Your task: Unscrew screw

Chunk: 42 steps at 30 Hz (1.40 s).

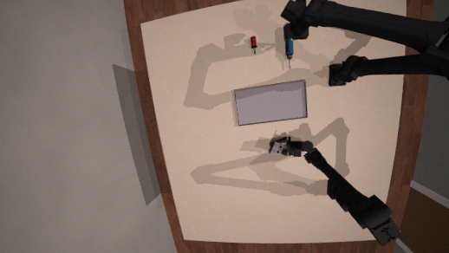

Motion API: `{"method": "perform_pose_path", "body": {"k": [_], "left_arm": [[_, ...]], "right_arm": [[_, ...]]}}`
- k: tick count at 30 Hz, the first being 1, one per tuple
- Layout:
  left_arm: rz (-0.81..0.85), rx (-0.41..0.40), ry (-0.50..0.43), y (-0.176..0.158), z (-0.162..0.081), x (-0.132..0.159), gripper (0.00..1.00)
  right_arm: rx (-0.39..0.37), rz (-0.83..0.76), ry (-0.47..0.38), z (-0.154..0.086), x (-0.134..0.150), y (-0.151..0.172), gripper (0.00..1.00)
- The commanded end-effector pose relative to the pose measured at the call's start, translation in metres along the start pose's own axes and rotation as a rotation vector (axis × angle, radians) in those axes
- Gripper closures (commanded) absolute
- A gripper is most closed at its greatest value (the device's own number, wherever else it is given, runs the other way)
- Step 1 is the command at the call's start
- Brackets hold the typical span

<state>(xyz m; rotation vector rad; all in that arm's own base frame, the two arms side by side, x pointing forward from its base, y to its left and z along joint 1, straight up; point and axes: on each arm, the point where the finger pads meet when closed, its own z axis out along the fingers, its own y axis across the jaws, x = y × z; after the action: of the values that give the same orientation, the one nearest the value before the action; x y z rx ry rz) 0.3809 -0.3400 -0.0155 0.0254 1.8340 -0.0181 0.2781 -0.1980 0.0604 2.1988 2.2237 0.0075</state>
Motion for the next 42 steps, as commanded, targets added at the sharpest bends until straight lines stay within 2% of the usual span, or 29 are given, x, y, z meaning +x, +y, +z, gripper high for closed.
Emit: {"method": "perform_pose_path", "body": {"k": [1, 6, 17, 23, 34, 42], "left_arm": [[0.012, 0.011, 0.001, -0.003, -0.004, 0.011, 0.41], [0.012, 0.011, 0.001, -0.003, -0.004, 0.011, 0.41], [0.012, 0.011, 0.001, -0.003, -0.004, 0.011, 0.41], [0.012, 0.011, 0.001, -0.003, -0.004, 0.011, 0.41], [0.012, 0.011, 0.001, -0.003, -0.004, 0.011, 0.41], [0.012, 0.011, 0.001, -0.003, -0.004, 0.011, 0.41]], "right_arm": [[0.008, -0.005, 0.001, 0.012, 0.003, 0.001, 0.35], [0.005, -0.006, -0.002, 0.012, 0.003, 0.002, 0.35], [0.009, -0.007, 0.001, 0.032, 0.003, 0.001, 0.35], [0.006, -0.009, -0.002, 0.032, 0.002, 0.002, 0.35], [0.011, -0.010, 0.002, 0.052, 0.002, 0.001, 0.35], [-0.004, -0.010, -0.009, 0.046, 0.001, 0.003, 0.35]]}}
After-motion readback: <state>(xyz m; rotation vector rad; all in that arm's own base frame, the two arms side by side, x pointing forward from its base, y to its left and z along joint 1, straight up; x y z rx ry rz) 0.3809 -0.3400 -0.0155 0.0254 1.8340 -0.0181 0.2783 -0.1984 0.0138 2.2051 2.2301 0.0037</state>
